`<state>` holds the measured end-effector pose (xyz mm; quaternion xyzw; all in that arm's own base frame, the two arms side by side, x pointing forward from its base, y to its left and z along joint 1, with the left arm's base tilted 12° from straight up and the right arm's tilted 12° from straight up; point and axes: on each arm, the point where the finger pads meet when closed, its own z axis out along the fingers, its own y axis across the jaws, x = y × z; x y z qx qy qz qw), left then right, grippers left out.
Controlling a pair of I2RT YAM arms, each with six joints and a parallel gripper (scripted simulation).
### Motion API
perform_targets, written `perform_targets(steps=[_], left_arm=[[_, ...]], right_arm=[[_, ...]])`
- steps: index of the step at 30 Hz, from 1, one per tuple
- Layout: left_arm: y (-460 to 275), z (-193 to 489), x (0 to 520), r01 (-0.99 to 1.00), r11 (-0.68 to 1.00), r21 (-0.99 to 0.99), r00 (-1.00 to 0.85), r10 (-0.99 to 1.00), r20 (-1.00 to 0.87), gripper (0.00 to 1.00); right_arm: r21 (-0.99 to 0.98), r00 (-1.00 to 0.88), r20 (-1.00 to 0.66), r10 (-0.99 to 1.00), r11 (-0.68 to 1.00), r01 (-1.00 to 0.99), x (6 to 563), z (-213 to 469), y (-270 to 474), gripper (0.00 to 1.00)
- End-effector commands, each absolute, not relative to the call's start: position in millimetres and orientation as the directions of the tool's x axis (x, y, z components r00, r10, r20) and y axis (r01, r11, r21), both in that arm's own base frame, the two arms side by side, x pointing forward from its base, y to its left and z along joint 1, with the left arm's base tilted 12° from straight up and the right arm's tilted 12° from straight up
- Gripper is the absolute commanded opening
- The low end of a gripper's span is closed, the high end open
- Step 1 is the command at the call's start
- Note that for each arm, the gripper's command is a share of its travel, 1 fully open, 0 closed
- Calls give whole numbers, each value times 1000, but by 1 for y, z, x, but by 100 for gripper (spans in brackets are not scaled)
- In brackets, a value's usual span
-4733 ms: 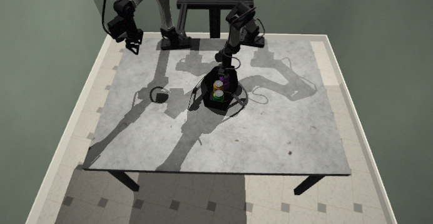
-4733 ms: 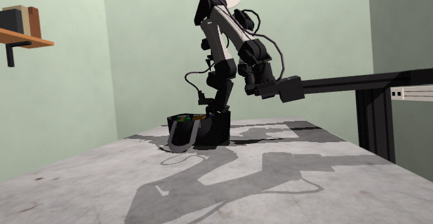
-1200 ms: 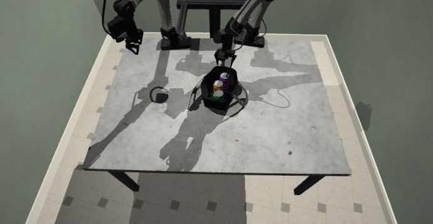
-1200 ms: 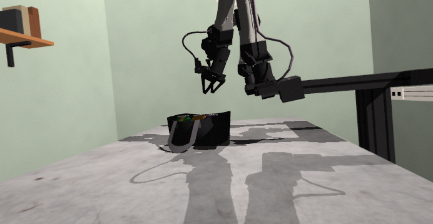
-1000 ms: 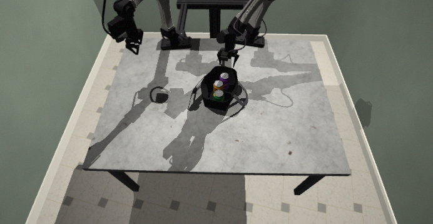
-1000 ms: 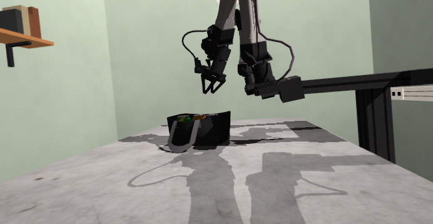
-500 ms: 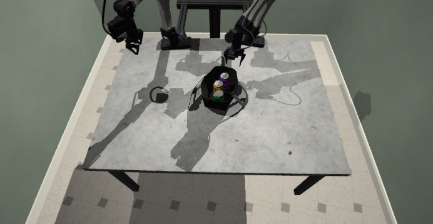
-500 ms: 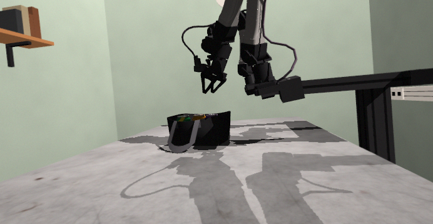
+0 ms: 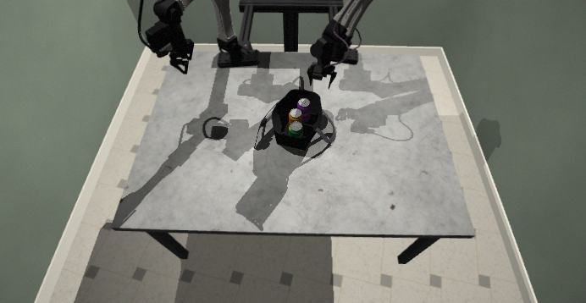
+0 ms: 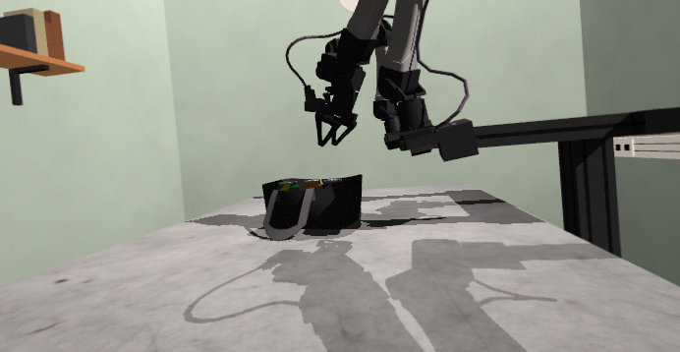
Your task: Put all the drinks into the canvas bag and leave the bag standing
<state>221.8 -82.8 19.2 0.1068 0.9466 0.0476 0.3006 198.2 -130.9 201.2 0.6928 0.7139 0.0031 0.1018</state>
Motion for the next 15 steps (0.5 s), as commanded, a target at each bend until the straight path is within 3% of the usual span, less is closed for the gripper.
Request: perform_targets(steps=[1,15], left_arm=[[-73,13,211,206,965,165,-808,263,-528,86],[-40,15,198,224,962,158,-811,274,-517,86]], right_arm=[[156,-10,-159,987,35,987,196,206,-131,86],[156,-10,-159,987,35,987,196,206,-131,86]])
